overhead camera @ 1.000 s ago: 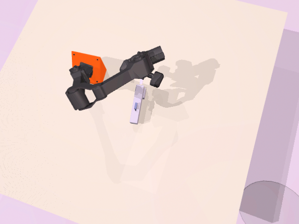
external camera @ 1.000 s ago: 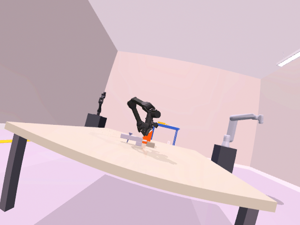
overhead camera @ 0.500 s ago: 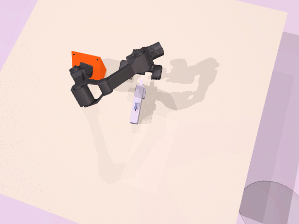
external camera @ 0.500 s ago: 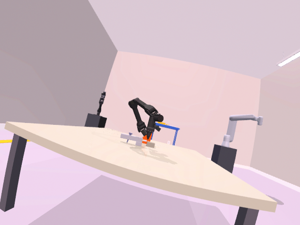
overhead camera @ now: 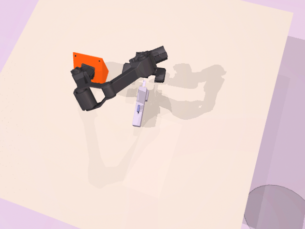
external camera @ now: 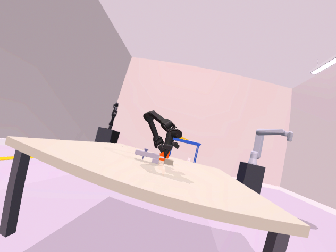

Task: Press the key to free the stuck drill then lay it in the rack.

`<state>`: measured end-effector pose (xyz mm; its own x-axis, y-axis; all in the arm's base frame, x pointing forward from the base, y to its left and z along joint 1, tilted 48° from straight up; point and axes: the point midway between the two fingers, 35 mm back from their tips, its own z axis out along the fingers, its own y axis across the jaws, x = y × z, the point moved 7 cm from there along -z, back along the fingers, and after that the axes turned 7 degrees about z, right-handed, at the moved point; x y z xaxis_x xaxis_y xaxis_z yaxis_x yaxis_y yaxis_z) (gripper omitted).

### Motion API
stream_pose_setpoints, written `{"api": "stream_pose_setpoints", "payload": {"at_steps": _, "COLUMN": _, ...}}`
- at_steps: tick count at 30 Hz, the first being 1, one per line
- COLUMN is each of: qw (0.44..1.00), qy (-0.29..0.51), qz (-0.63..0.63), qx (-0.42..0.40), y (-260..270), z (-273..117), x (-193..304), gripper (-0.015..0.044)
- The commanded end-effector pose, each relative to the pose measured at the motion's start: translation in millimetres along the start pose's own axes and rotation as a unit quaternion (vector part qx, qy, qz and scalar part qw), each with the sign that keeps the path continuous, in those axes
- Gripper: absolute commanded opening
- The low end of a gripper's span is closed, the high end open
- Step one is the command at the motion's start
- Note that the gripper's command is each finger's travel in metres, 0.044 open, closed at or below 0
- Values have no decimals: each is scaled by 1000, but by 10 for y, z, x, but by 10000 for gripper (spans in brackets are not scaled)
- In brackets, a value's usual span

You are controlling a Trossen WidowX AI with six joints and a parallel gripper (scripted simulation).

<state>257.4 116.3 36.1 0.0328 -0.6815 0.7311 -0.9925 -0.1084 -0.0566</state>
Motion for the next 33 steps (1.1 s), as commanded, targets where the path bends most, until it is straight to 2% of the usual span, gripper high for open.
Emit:
{"api": "stream_pose_setpoints", "payload": {"at_steps": 1, "qw": 1000, "qy": 5, "qz": -3, "qx": -2, "y": 11, "z": 85, "x": 25, "gripper": 440}}
{"api": "stream_pose_setpoints", "payload": {"at_steps": 25, "qw": 1000, "qy": 7, "qz": -3, "qx": -2, "y": 14, "z": 400, "x": 123, "gripper": 440}}
{"api": "stream_pose_setpoints", "payload": {"at_steps": 33, "qw": 1000, "qy": 3, "qz": -1, "qx": -2, "y": -1, "z": 374, "x": 107, "gripper": 230}}
